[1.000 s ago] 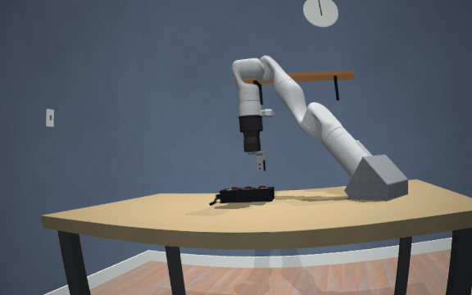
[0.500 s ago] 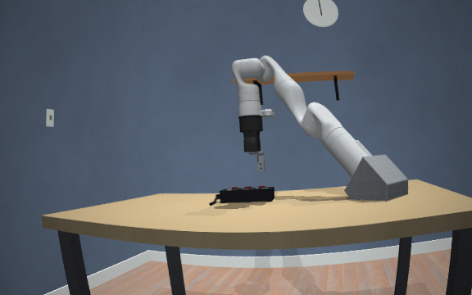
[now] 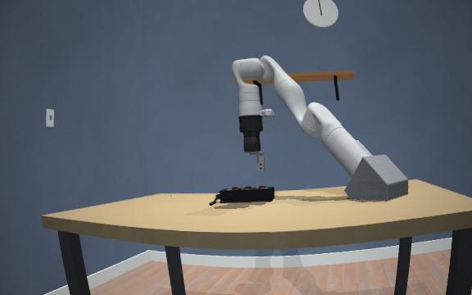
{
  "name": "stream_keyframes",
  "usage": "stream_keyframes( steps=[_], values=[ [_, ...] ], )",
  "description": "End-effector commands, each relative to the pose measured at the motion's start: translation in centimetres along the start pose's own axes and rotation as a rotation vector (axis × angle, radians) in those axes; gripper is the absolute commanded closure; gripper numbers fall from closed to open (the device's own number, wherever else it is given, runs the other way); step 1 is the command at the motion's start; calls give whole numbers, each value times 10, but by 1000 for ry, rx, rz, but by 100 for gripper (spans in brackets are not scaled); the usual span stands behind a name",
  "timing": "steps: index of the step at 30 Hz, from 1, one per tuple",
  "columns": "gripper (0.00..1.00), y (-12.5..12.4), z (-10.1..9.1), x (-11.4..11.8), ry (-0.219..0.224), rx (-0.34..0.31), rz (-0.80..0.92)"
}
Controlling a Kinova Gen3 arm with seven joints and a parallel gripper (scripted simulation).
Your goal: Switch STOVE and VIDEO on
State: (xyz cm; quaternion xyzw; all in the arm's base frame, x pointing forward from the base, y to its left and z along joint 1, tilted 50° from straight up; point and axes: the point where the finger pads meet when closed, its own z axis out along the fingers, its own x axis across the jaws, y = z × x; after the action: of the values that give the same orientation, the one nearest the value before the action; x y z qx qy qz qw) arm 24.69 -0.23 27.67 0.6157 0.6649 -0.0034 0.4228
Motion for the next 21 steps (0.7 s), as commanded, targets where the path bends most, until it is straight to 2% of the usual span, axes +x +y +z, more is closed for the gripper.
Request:
stream_keyframes(
  steps=[1, 21],
  values=[
    [100, 0, 0, 0, 1, -1, 0],
    [100, 0, 7, 0, 1, -1, 0]
  ],
)
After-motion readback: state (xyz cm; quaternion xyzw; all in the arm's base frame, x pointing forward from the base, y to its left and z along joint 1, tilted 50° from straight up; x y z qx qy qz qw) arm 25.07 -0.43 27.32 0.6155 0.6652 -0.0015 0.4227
